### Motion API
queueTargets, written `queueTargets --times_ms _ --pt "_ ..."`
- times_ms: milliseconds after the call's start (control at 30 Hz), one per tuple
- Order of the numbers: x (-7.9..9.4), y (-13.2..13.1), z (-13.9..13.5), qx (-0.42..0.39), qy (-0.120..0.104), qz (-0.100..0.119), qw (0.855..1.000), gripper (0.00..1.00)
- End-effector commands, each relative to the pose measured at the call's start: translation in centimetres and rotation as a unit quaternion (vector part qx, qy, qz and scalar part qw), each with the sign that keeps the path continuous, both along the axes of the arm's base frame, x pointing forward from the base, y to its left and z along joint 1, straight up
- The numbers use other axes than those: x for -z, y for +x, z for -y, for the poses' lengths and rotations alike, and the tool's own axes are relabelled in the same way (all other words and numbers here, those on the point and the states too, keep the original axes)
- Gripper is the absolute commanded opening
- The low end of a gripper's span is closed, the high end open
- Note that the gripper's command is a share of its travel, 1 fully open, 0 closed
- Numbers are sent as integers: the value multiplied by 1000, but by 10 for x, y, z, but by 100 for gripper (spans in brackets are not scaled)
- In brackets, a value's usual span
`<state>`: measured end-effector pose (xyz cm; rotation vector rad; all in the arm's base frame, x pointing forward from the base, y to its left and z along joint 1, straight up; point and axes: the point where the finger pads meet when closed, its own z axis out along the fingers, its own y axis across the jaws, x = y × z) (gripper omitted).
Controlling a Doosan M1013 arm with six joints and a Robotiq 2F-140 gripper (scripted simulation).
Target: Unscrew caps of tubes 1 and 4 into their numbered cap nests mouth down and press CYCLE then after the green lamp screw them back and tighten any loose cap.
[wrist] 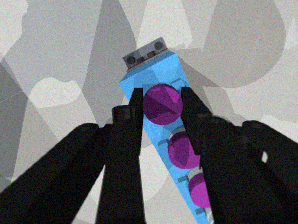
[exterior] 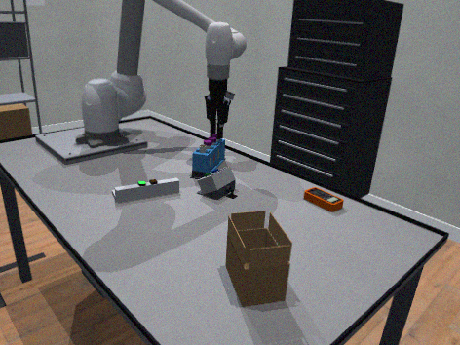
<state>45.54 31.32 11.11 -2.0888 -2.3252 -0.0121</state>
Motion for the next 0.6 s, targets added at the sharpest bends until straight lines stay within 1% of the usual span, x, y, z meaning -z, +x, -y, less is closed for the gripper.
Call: queueTargets --times_ms 0,67,100,500,567 --pt "-1 0 0 35 -9 4 999 30" --pt "0 0 0 35 -9 4 999 30" --pt "0 0 0 35 -9 4 999 41" --pt "0 0 0 35 -9 4 999 41" --pt "0 0 0 -49 -9 4 999 41"
